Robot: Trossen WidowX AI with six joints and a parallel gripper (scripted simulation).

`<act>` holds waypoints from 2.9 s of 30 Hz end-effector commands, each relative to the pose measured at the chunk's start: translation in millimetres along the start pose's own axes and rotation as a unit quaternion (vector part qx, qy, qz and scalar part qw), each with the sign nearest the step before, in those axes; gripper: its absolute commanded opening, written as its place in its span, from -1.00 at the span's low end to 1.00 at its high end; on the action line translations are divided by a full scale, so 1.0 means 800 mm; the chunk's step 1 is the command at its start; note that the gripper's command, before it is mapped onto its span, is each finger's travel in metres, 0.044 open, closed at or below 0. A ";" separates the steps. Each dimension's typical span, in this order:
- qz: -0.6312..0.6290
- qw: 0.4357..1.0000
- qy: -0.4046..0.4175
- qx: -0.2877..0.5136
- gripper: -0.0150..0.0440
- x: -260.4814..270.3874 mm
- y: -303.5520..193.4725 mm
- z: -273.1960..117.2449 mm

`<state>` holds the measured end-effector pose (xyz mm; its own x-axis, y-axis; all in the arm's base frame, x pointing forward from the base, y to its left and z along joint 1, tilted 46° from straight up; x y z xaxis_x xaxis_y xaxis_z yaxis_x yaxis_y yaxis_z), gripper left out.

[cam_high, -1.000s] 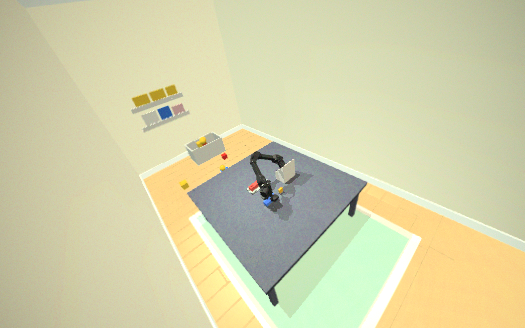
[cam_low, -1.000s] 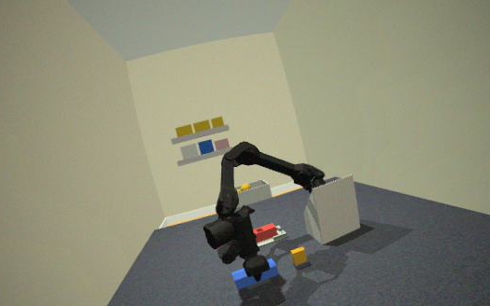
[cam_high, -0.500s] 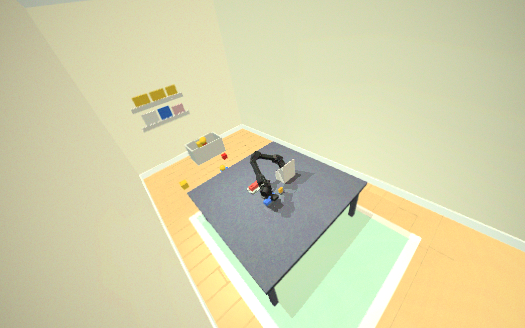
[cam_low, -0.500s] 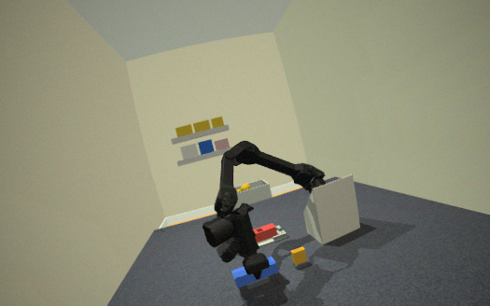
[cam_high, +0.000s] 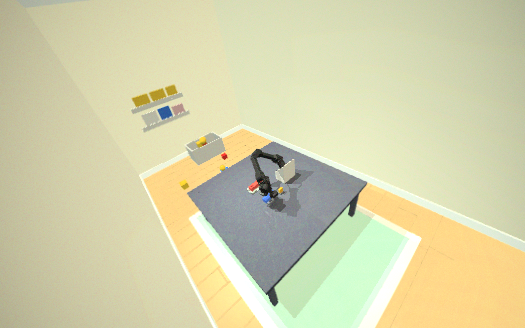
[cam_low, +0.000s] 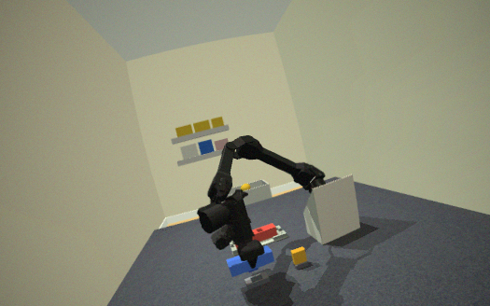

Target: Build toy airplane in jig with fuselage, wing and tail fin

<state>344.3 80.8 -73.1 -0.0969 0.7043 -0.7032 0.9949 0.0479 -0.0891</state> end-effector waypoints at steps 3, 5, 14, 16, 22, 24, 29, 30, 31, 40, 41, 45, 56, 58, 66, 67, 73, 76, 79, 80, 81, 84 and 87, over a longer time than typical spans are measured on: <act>0.004 1.000 0.003 -0.003 -0.49 0.000 0.001 -0.025; 0.004 1.000 0.002 -0.003 -0.49 0.000 0.001 -0.033; 0.004 1.000 0.001 -0.004 -0.49 0.000 -0.002 -0.069; 0.004 1.000 0.001 -0.004 -0.49 0.000 -0.003 -0.077; 0.004 1.000 0.000 -0.004 -0.49 -0.001 -0.006 -0.096; -0.002 1.000 0.000 -0.004 -0.49 -0.004 -0.006 -0.096; -0.043 0.999 0.004 -0.004 -0.49 -0.025 -0.006 -0.095; -0.052 0.999 0.004 -0.004 -0.49 -0.029 -0.006 -0.095; -0.060 0.998 0.005 -0.005 -0.49 -0.034 -0.006 -0.095; -0.137 0.991 0.009 -0.007 -0.49 -0.072 -0.010 -0.092; -0.145 0.989 0.010 -0.007 -0.49 -0.076 -0.011 -0.091; -0.178 0.984 0.011 -0.008 -0.49 -0.092 -0.014 -0.090; -0.268 0.963 0.013 -0.011 -0.49 -0.136 -0.025 -0.084; -0.284 0.959 0.013 -0.011 -0.49 -0.144 -0.028 -0.083; -0.350 0.937 0.012 -0.013 -0.49 -0.174 -0.041 -0.077; -0.358 0.934 0.012 -0.013 -0.49 -0.178 -0.043 -0.076; -0.406 0.914 0.011 -0.014 -0.49 -0.200 -0.054 -0.072; -0.429 0.903 0.010 -0.014 -0.49 -0.210 -0.060 -0.069; -0.453 0.892 0.009 -0.014 -0.49 -0.220 -0.067 -0.067; -0.460 0.888 0.008 -0.014 -0.49 -0.223 -0.069 -0.066; -0.468 0.884 0.008 -0.014 -0.49 -0.226 -0.071 -0.065; -0.491 0.871 0.007 -0.013 -0.49 -0.236 -0.078 -0.063; -0.514 0.858 0.005 -0.012 -0.49 -0.245 -0.086 -0.060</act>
<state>301.0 -20.7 100.6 -0.9041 0.3213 -0.2818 0.4270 0.6505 -0.6281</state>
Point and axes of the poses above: the point midway between the two fingers, 35 mm back from their tips, its own z axis out along the fingers, its own x axis across the jaws, y = z × x, the point moved 6 cm from there along -z, back along the fingers, and after that the axes turned 6 degrees about -z, right-handed, at the moved point
